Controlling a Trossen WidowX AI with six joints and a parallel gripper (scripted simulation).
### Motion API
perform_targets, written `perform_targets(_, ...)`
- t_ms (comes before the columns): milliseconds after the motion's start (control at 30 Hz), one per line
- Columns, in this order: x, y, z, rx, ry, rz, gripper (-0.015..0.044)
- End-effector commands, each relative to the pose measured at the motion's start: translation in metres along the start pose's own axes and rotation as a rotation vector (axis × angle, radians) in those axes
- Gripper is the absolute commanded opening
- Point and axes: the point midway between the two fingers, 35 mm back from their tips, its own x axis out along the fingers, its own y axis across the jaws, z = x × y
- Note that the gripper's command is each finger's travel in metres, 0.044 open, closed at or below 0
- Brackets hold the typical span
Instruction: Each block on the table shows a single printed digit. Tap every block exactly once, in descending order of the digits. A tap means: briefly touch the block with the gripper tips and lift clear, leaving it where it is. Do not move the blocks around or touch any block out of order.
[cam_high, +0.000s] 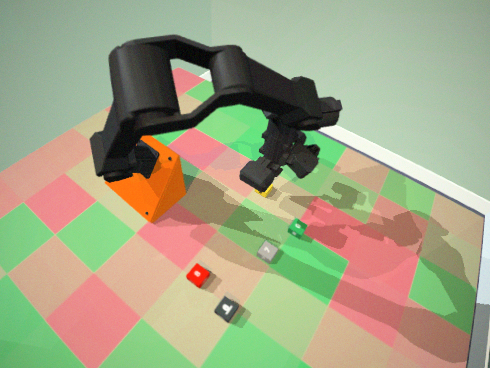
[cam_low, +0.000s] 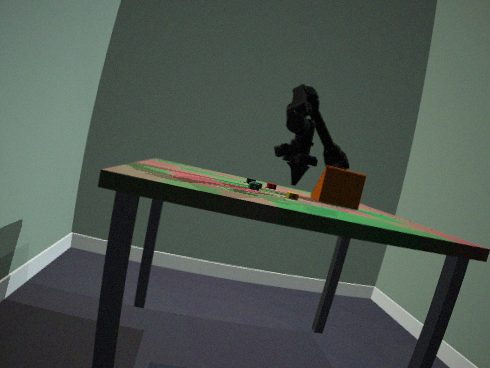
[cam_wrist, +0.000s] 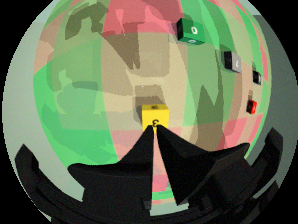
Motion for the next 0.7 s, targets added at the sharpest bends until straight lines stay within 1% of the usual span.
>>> perform_targets(0, 0.004, 0.0, 0.001, -0.002, -0.008, 0.002, 0.002)
perform_targets(500, 0.028, -0.001, 0.001, -0.002, -0.009, 0.0, 0.002)
perform_targets(667, 0.031, -0.001, 0.001, -0.002, -0.009, 0.0, 0.002)
